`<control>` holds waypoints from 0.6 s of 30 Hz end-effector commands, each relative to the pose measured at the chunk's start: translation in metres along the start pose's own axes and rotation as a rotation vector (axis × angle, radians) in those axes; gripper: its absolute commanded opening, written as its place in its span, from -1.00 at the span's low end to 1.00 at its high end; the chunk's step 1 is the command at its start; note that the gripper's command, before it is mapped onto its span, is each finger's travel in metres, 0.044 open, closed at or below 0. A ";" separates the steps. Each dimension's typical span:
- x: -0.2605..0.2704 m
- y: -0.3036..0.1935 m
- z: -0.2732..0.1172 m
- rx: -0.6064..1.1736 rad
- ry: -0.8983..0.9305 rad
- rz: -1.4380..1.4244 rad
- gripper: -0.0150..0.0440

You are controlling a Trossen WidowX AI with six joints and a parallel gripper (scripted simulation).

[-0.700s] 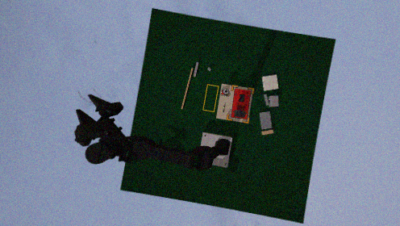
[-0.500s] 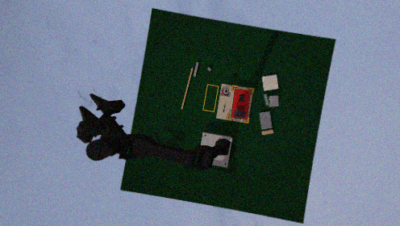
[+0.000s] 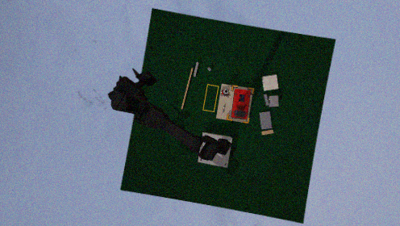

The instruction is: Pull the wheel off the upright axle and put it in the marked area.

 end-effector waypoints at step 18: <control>-0.221 -0.120 0.015 0.453 -0.407 0.655 0.53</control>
Point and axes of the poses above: the point midway between the two fingers, 35 mm back from their tips, its own z axis out along the fingers, its own x axis across the jaws, y = z × x, the point moved 2 cm from there along -z, back along the fingers, and after that the axes turned 3 degrees about -z, right-handed, at the moved point
